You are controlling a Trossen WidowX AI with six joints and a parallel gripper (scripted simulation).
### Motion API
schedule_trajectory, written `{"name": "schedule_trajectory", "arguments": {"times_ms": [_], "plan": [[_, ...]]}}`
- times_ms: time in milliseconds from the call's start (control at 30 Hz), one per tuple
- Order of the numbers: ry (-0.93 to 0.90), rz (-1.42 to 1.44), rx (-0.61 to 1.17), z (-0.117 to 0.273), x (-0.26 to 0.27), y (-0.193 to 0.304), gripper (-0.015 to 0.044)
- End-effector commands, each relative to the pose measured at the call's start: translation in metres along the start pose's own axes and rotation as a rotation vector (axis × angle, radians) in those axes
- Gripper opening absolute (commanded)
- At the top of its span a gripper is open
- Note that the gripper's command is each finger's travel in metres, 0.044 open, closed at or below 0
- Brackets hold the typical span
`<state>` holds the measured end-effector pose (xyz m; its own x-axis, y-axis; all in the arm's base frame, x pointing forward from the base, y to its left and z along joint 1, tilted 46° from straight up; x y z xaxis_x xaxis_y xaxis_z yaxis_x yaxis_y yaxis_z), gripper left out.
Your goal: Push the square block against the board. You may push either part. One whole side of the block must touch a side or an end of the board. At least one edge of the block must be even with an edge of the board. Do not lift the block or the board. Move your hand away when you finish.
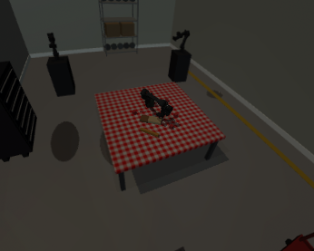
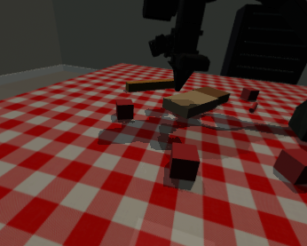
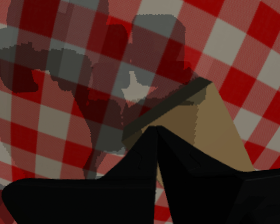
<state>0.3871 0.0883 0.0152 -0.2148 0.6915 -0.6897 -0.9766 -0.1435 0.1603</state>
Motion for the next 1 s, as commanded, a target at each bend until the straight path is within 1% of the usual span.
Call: {"name": "schedule_trajectory", "arguments": {"times_ms": [0,967], "plan": [[-0.003,-0.15,0.01,-0.001,-0.002,0.015,0.0],[0.01,-1.148,0.026,-0.008,-0.021,0.11,0.0]]}}
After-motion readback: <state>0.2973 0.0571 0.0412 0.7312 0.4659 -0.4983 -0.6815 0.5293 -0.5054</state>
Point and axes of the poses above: the point midway between the two fingers, 35 mm back from their tips, its own z axis back along the fingers, its own x axis across the jaws, y = z × x, the point moved 7 cm from there along z, back along the fingers, and after that the axes turned 11 degrees about -z, right-handed, at the moved point
